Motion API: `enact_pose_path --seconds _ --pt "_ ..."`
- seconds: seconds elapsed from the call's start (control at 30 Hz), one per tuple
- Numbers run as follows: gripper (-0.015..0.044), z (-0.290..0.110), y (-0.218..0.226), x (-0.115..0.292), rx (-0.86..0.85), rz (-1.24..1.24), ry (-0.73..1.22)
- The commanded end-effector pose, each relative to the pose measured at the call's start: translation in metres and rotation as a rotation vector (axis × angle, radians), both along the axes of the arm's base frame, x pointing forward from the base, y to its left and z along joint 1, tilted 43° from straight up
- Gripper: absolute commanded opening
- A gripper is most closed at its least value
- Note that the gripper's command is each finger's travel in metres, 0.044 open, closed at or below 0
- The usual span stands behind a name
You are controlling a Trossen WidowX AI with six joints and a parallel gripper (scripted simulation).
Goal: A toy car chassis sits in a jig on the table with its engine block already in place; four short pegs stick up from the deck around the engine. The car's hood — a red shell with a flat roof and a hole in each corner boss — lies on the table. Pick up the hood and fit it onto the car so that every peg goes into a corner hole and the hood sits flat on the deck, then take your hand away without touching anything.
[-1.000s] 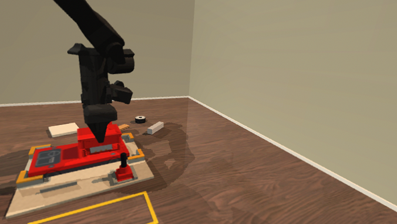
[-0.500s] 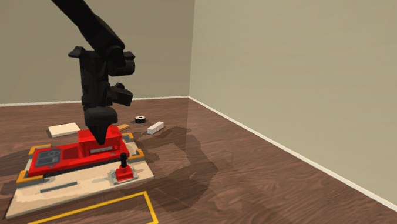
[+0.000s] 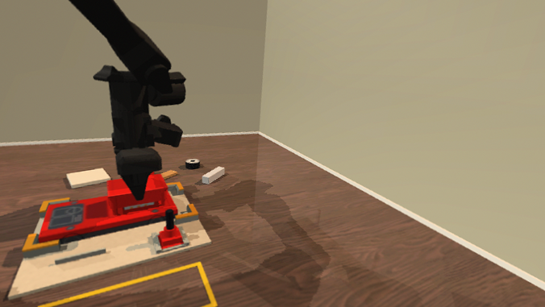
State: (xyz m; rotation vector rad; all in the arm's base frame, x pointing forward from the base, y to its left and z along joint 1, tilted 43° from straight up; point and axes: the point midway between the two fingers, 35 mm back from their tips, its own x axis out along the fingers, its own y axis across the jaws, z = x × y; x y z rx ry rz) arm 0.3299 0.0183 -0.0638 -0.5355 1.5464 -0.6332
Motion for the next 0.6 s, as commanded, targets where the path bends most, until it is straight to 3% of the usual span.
enact_pose_path --seconds 0.0,0.57 --pt "0.0 -0.0002 -0.0005 0.0002 -0.002 0.002 -0.001" --pt "0.0 0.005 0.0044 0.0008 -0.001 0.001 -0.001"
